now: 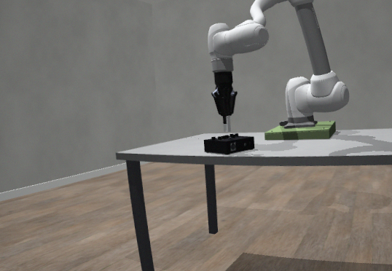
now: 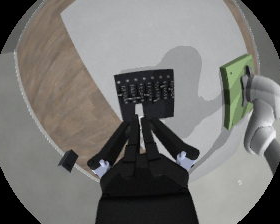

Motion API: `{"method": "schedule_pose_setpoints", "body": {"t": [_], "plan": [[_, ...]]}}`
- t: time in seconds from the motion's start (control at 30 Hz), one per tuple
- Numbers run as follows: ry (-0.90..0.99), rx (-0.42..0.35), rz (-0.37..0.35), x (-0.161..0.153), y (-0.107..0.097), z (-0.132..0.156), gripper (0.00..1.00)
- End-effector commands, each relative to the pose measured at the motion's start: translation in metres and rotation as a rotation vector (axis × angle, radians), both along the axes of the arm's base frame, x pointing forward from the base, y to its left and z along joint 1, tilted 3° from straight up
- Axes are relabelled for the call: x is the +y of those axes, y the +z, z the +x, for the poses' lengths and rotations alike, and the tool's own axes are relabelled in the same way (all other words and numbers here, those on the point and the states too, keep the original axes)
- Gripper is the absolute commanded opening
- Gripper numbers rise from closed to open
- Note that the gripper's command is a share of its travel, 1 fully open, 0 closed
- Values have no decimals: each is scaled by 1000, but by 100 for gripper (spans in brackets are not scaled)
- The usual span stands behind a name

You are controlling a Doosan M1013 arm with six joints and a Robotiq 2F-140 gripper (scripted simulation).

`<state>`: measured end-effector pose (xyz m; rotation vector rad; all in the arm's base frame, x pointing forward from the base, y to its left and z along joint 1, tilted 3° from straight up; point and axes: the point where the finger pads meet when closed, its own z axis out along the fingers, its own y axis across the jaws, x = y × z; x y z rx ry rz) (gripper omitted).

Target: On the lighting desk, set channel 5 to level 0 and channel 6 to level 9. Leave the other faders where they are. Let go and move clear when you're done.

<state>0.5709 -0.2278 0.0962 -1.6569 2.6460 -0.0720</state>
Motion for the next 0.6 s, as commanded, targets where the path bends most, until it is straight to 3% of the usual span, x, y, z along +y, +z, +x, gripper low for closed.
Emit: {"method": "schedule_pose_setpoints", "body": {"t": [0.0, 0.57], "plan": [[0, 0, 0, 0, -2, 0, 10], [0, 0, 0, 0, -10, 0, 10]]}}
